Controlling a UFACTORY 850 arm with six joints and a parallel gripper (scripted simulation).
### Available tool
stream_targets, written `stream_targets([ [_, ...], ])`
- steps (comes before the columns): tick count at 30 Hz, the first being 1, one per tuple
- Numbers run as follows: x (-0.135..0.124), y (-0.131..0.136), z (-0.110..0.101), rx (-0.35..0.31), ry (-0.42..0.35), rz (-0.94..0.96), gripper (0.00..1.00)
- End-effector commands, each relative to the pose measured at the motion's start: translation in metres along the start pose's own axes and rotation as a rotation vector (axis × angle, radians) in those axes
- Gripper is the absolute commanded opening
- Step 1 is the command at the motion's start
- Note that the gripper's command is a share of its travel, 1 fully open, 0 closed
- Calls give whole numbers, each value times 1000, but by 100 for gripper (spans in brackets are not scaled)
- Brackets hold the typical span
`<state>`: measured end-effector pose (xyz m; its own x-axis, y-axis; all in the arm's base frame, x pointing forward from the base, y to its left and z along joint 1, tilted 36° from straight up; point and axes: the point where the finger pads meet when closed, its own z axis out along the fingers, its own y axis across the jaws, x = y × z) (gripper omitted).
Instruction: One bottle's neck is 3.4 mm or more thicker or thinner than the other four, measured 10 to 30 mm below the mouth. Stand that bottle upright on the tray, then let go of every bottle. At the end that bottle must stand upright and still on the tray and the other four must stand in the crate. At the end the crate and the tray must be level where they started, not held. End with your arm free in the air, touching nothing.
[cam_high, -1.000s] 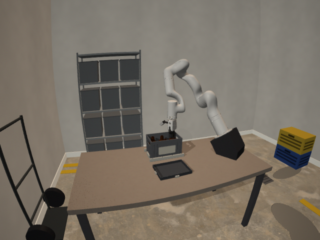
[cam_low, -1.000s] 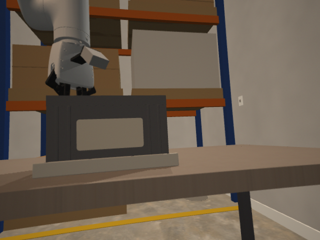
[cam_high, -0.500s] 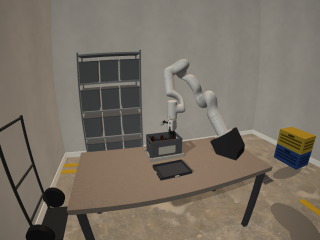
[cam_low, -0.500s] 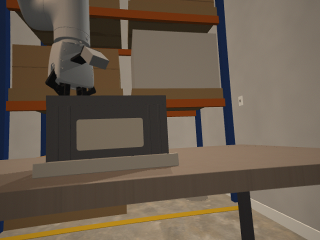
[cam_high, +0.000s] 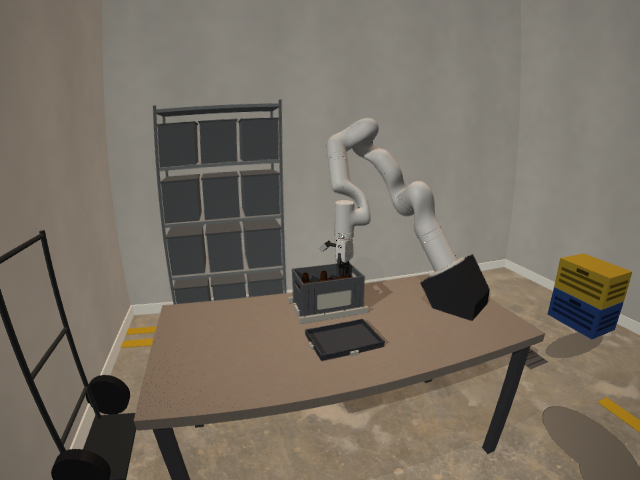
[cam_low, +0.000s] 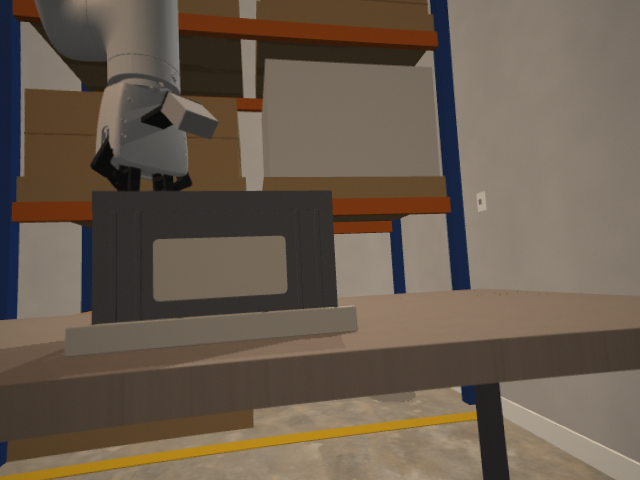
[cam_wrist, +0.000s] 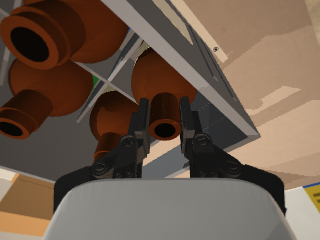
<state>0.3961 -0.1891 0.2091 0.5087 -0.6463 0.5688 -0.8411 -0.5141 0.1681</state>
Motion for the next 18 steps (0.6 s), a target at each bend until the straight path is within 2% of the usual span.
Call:
stream_targets([
  [1,0,0,0,1,1,0,0],
  [18,1,0,-7,1,1,0,0],
])
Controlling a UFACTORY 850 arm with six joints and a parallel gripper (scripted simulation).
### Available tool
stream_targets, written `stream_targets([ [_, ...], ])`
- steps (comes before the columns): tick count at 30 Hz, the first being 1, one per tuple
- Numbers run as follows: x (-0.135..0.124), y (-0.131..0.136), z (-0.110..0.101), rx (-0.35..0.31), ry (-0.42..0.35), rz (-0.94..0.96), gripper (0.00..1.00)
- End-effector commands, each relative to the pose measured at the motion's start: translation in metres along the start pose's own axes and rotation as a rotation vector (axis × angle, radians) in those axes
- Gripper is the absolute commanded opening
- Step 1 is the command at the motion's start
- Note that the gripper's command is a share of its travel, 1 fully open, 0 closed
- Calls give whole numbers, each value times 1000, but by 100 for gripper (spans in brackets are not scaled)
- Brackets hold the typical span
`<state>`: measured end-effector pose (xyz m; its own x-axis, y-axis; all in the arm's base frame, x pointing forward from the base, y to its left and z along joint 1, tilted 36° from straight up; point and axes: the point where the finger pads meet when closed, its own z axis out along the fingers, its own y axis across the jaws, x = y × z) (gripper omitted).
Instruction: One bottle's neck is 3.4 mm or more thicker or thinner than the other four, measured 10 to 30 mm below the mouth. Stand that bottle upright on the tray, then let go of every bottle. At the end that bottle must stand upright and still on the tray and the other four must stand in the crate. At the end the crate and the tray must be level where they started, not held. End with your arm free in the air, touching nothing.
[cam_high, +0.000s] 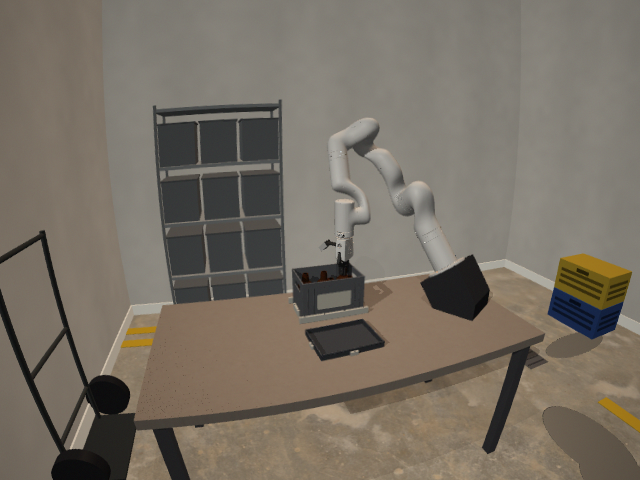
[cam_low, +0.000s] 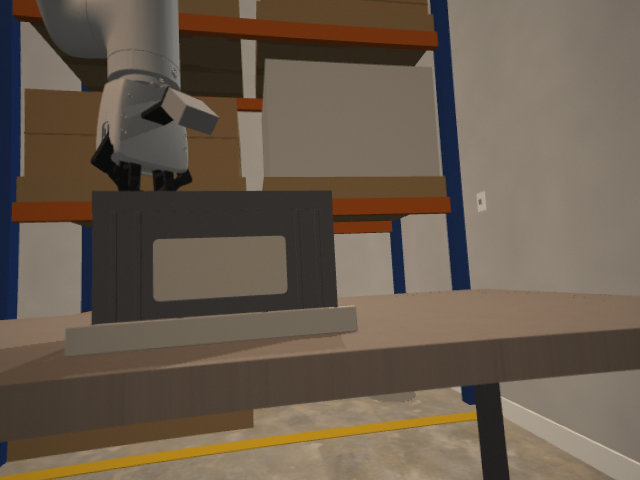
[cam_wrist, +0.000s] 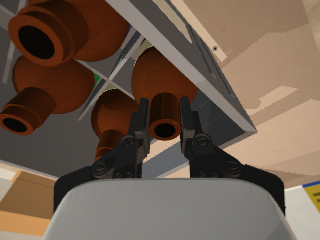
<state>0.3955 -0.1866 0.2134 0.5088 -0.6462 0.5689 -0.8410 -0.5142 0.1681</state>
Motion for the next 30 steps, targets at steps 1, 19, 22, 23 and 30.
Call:
stream_targets([
  [1,1,0,-3,1,1,0,0],
  [19,3,-1,-21,1,1,0,0],
  [22,3,-1,-25,1,1,0,0],
  [23,4,-1,-26,1,1,0,0],
  [30,4,-1,-32,1,1,0,0],
])
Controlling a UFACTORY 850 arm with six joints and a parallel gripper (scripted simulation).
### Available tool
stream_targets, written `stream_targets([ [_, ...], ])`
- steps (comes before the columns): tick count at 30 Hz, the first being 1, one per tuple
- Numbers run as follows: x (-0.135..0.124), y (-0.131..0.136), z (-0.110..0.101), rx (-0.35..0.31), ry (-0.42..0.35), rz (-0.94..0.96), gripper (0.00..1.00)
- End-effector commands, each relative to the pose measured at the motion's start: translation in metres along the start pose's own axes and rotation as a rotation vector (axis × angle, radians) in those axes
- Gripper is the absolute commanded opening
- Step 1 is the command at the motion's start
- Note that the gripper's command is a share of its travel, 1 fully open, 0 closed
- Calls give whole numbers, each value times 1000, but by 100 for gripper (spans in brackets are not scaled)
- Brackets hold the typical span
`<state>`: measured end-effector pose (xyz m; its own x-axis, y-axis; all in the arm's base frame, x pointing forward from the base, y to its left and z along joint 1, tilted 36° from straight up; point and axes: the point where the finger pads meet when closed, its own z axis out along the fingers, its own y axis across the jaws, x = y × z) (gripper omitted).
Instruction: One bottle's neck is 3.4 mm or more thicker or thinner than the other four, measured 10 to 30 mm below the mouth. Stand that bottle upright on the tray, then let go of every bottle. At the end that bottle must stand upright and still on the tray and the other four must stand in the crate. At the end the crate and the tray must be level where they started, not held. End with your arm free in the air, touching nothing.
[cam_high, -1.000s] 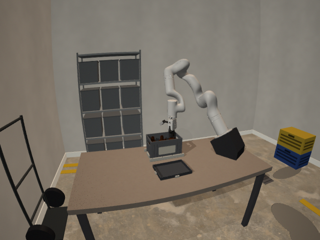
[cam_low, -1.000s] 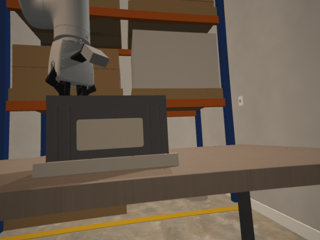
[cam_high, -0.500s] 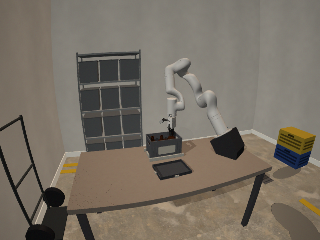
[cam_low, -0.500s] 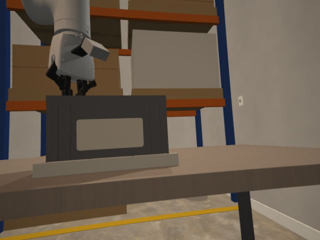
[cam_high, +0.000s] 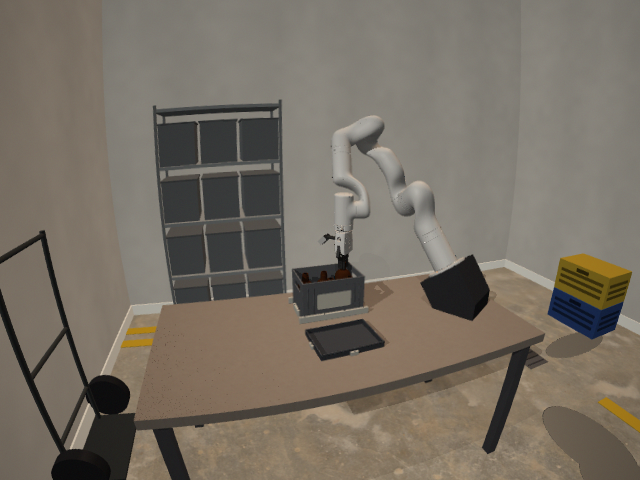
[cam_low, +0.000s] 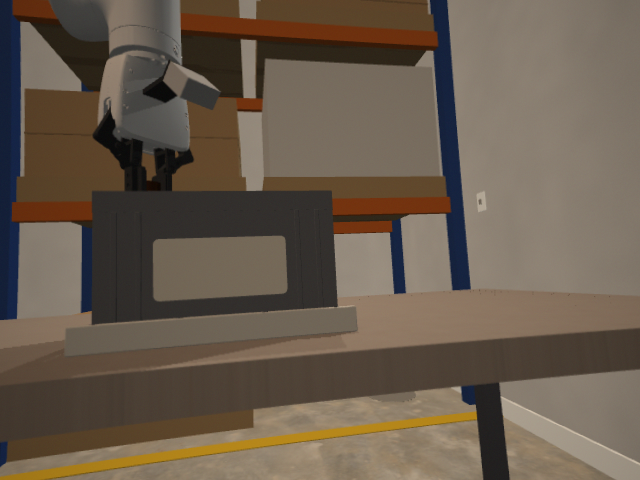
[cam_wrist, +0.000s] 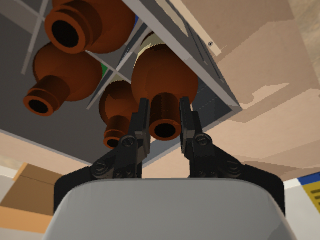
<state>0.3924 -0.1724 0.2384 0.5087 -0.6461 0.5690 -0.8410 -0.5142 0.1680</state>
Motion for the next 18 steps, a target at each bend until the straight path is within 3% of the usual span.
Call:
stream_targets([
  [1,1,0,-3,1,0,0,0],
  [18,1,0,-7,1,0,0,0],
])
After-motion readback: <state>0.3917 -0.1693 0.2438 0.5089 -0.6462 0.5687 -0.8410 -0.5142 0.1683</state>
